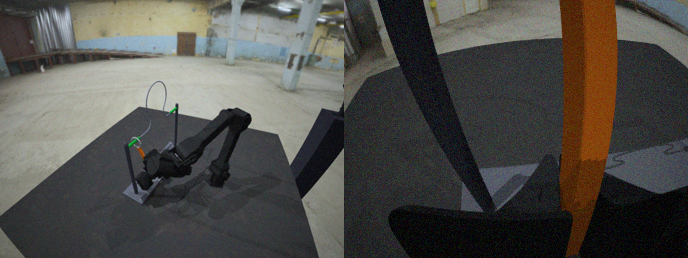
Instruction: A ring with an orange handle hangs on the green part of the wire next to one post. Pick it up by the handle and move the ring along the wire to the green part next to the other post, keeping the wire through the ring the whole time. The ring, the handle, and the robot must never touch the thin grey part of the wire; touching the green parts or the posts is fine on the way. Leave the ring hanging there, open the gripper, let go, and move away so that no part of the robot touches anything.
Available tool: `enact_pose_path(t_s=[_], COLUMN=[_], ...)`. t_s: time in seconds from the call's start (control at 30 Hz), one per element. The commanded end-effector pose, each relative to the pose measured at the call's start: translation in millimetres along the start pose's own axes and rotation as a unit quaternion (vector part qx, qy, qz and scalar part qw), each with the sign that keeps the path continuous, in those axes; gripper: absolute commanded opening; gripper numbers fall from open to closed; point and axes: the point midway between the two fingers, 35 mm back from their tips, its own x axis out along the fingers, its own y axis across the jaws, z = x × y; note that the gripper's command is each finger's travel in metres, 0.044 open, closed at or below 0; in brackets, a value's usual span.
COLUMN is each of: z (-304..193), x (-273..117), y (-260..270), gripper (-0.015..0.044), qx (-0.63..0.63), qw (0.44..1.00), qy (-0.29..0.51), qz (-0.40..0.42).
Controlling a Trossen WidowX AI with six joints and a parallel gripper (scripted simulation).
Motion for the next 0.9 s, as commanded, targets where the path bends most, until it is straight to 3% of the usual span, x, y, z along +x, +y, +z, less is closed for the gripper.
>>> enact_pose_path(t_s=[0.0, 0.13, 0.53, 0.87], z=[-1, -1, 0, -2], x=[1, 1, -2, -38], y=[-1, -1, 0, 1], gripper=[-0.0150, -0.0150, 0.0160, 0.0160], qx=[-0.001, -0.001, 0.000, 0.000], qw=[1.000, 1.000, 1.000, 1.000], qy=[-0.001, -0.001, 0.001, 0.003], qz=[-0.003, -0.003, 0.000, -0.003])
